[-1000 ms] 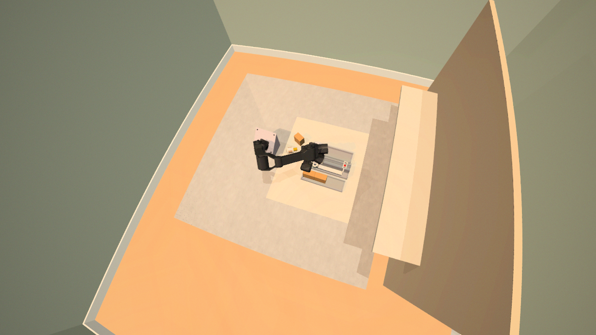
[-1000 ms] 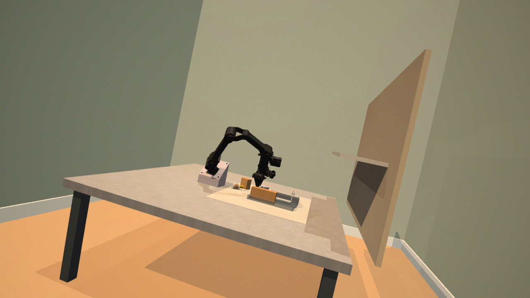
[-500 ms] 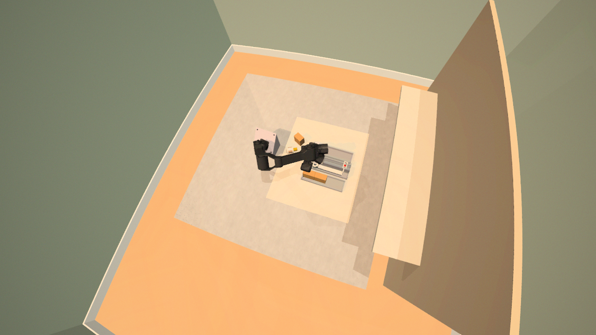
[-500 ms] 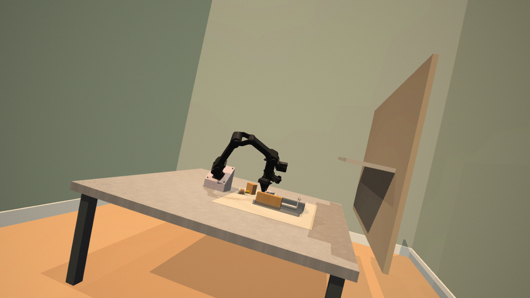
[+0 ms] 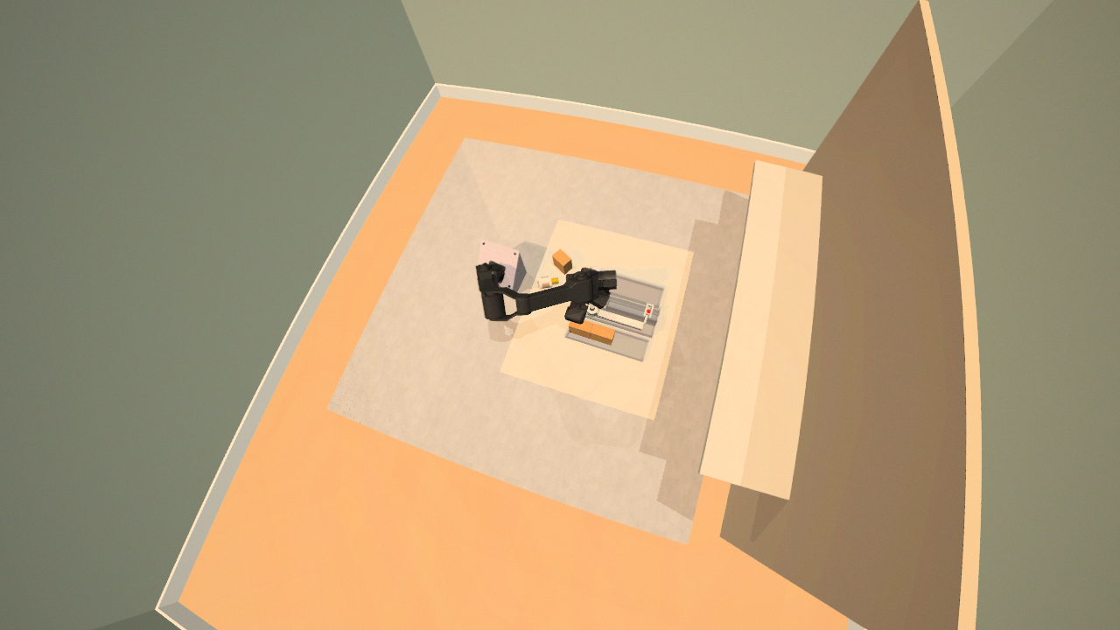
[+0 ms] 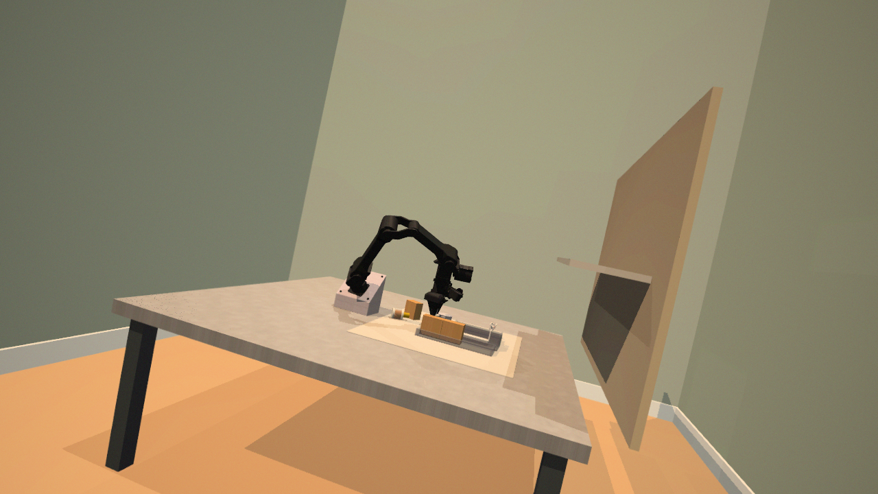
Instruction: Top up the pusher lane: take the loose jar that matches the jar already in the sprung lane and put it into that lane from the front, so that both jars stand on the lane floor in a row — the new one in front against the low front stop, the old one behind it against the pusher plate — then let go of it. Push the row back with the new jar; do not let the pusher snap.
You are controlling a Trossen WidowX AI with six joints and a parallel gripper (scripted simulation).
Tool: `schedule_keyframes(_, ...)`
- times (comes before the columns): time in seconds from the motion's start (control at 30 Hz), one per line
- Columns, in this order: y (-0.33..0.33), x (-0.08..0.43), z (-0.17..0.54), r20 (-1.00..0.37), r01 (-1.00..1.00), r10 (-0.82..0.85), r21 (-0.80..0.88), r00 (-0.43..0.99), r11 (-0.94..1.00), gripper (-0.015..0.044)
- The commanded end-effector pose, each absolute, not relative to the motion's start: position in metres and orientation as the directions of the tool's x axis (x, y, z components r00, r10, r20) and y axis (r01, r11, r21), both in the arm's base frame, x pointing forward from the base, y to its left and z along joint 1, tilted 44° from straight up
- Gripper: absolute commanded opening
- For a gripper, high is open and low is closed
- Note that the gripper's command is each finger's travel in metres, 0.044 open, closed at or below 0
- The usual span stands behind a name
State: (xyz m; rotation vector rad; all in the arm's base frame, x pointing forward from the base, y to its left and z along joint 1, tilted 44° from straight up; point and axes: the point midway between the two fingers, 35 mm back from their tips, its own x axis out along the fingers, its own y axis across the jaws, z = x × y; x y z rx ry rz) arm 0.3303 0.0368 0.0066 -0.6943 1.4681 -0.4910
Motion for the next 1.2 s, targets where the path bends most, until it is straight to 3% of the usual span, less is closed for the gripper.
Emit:
schedule_keyframes(0.0,0.0370,0.3358,0.0090,-0.719,-0.101,-0.690,-0.694,0.082,0.712,0.0000)
schedule_keyframes(1.17,0.0315,0.3377,0.0031,-0.719,-0.101,-0.690,-0.695,0.082,0.712,0.0000)
